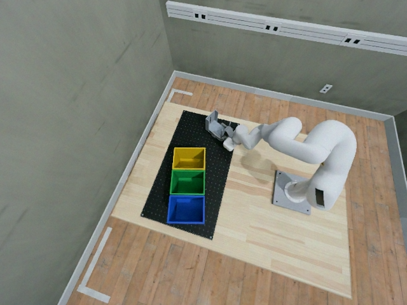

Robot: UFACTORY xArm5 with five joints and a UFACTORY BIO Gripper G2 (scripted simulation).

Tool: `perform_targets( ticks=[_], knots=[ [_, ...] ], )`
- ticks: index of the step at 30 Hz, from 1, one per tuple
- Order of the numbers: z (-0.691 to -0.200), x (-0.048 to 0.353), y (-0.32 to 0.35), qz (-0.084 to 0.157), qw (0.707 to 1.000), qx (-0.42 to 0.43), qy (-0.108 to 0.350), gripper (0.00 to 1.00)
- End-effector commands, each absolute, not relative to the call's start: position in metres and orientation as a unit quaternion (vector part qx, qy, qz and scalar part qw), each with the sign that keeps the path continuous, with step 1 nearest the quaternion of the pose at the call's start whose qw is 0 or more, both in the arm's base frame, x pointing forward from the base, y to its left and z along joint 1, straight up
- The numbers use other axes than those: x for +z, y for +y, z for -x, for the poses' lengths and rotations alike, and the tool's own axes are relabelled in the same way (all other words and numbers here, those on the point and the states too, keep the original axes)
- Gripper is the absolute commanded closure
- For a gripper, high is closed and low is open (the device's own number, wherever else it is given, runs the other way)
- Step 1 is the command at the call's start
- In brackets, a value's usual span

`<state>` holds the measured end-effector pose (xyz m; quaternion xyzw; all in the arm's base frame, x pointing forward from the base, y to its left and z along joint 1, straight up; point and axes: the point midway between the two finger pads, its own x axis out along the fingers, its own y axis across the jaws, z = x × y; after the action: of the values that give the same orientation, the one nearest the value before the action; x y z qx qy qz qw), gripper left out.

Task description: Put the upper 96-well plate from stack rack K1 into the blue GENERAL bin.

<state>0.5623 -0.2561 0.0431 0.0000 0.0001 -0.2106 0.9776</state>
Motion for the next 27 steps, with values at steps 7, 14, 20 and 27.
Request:
perform_targets(
  ticks=[7, 14, 20, 27],
  knots=[
    [-0.563, 0.05, -0.256, 0.002, 0.978, -0.211, -0.001, 1.0],
    [-0.563, 0.055, -0.256, 0.002, 0.978, -0.211, -0.001, 1.0],
    [-0.563, 0.057, -0.256, 0.002, 0.978, -0.211, -0.001, 1.0],
    [-0.563, 0.062, -0.256, 0.002, 0.978, -0.211, -0.001, 1.0]
  ],
)
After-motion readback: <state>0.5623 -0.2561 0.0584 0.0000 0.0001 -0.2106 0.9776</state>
